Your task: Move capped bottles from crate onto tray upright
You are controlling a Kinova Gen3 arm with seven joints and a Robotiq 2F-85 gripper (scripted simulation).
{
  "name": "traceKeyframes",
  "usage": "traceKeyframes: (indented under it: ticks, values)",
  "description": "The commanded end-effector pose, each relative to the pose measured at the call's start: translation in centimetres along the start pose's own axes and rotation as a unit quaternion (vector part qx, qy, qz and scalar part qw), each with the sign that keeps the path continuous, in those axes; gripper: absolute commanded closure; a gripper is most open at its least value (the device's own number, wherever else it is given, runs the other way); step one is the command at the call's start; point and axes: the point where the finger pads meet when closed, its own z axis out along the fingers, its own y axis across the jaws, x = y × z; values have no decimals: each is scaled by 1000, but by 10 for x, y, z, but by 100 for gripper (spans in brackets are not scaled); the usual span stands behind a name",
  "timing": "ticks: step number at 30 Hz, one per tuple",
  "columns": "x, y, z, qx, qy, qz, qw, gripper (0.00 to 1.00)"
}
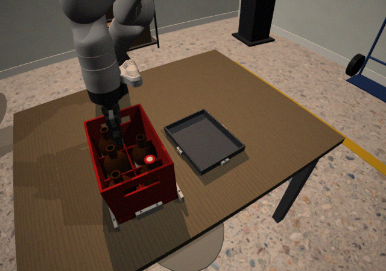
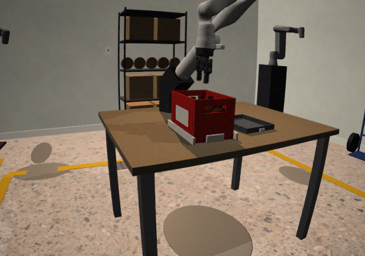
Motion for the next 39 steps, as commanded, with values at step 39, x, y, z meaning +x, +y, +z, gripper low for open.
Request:
traceKeyframes:
  ticks: [39]
  values:
    - [-57,-11,7,-20,22,-60,998,0]
